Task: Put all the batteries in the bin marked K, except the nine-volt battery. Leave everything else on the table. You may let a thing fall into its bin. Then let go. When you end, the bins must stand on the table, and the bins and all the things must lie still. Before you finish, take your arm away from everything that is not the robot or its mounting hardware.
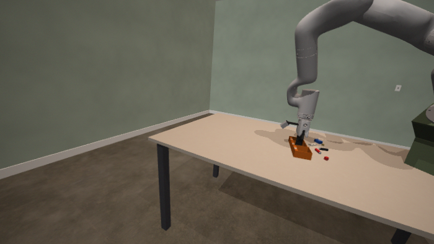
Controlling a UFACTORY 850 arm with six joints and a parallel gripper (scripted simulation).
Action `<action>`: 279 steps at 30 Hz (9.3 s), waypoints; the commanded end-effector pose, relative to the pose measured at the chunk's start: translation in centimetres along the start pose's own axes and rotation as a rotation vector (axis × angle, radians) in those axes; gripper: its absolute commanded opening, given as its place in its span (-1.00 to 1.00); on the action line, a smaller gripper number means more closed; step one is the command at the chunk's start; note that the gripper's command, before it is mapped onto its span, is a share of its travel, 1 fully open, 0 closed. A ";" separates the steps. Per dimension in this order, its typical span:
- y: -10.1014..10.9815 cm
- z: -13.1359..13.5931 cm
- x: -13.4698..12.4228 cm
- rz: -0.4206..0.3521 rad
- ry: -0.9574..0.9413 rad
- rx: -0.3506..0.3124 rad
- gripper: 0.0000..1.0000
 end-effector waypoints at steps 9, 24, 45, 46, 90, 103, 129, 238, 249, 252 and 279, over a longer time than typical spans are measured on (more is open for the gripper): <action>0.0 0.0 0.0 0.001 0.000 0.000 -0.85; 0.0 0.0 0.1 0.001 0.000 0.000 -0.85; 0.7 0.0 0.0 0.001 0.000 0.000 -0.85; 0.8 0.0 0.0 0.001 0.000 0.000 -0.85; 5.3 -6.5 0.4 0.001 0.000 0.000 -0.85; 4.2 -8.4 0.5 0.001 0.000 0.000 -0.85; 0.0 -8.4 0.5 0.001 0.000 0.000 -0.85; 16.2 -6.4 -2.4 0.001 0.057 0.000 -0.44; 11.4 -1.8 -8.7 0.001 0.057 0.000 -0.44; 10.9 -1.4 -9.3 0.001 0.057 0.000 -0.44; 6.1 3.2 -15.9 0.000 0.056 0.000 -0.44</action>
Point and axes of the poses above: the point where the finger pads meet when closed, its own y axis back along the fingers, its own z axis across the jaws, x = y × z, the point moved 7 cm from there along y, back along the fingers, and after that the axes turned 5 degrees about y, right-handed, at the moved point
